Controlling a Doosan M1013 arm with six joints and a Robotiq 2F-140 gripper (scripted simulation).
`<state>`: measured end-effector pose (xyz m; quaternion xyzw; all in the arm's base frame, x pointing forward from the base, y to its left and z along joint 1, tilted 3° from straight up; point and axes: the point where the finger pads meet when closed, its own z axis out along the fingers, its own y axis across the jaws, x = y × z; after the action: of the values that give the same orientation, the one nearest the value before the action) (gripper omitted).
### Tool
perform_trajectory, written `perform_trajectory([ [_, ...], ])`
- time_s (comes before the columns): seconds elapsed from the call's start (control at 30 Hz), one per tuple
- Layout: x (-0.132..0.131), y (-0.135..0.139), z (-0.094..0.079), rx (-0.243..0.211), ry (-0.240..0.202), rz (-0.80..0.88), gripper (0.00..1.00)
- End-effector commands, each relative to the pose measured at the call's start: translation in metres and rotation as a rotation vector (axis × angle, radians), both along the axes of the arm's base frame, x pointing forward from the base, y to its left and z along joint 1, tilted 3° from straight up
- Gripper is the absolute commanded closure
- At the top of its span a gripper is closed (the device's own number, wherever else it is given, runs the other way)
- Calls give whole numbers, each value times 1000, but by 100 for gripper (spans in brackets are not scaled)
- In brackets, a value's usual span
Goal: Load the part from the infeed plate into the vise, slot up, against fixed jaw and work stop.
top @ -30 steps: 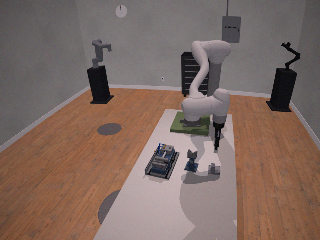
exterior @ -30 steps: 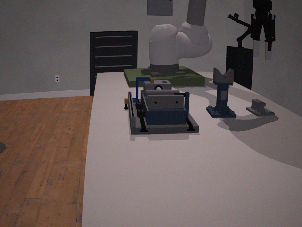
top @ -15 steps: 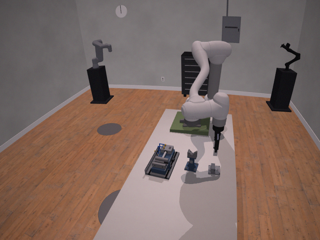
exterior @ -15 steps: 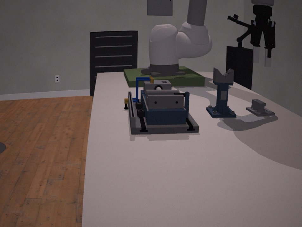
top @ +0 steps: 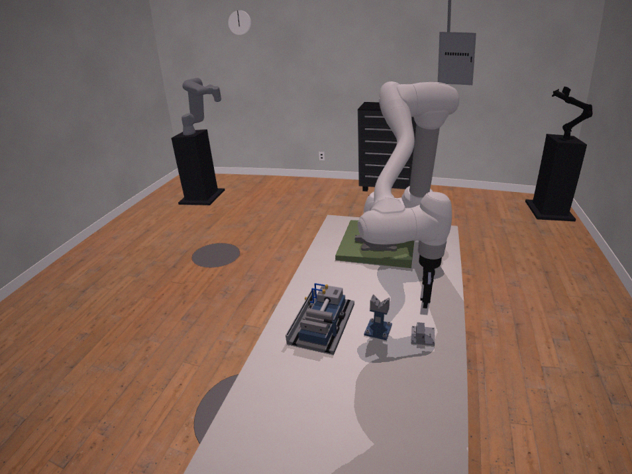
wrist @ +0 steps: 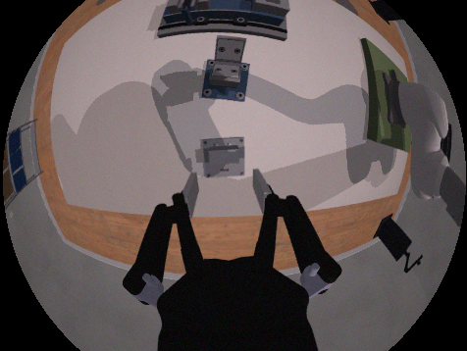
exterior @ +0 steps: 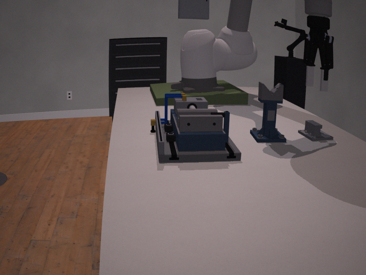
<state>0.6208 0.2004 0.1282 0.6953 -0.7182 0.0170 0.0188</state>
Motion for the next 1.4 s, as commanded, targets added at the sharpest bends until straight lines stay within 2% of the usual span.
perform_trajectory([
  [0.0, 0, 0, -9, 0, 0, 0, 49],
  [0.17, 0, -1, -17, 0, 0, 0, 49],
  [0.67, 0, -3, -57, 0, 0, 0, 49],
  [0.73, 0, -3, -57, 0, 0, 0, 49],
  [1.2, 0, -4, -89, 0, 0, 0, 49],
  [1.37, 0, -4, -94, 0, 0, 0, 49],
])
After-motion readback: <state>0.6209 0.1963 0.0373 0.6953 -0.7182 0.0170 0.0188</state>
